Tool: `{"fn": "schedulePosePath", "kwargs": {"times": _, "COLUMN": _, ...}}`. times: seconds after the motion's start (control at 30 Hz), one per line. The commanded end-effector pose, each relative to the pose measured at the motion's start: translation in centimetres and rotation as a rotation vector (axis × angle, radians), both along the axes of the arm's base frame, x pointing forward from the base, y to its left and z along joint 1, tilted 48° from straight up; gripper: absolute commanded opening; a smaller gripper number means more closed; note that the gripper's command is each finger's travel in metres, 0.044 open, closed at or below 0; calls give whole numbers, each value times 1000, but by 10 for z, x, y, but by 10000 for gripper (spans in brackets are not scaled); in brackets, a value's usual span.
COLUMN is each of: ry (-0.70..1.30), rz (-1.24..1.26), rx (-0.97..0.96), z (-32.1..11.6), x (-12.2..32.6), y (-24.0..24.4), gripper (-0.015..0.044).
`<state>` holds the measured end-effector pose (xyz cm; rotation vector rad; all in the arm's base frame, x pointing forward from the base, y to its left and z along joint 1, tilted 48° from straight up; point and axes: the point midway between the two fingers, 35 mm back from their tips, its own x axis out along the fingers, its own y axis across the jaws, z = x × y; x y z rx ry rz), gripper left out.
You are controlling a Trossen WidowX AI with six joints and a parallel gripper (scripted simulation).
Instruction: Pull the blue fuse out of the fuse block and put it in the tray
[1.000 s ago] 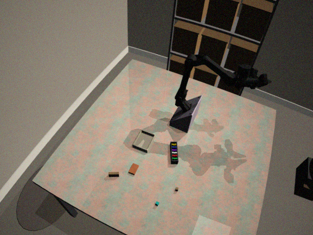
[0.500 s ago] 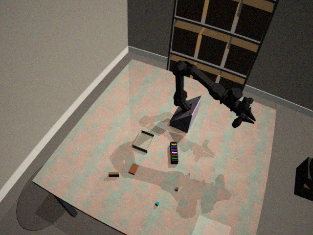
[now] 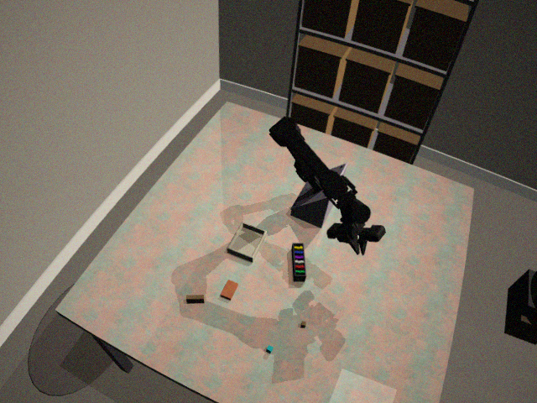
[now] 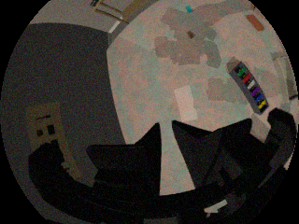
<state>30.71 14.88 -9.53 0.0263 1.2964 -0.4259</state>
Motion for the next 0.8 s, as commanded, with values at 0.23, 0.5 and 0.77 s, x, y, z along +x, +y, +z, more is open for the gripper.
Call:
{"fn": "schedulePosePath", "kwargs": {"times": 0.23, "ry": -172, "rz": -890, "rx": -393, "z": 52, "x": -39, "y": -179, "gripper": 74}}
{"fn": "schedulePosePath", "kwargs": {"times": 0.5, "ry": -208, "rz": -989, "rx": -452, "z": 62, "x": -48, "y": -199, "gripper": 74}}
{"fn": "schedulePosePath", "kwargs": {"times": 0.77, "ry": -208, "rz": -989, "rx": -453, "z": 63, "x": -50, "y": -202, "gripper": 74}}
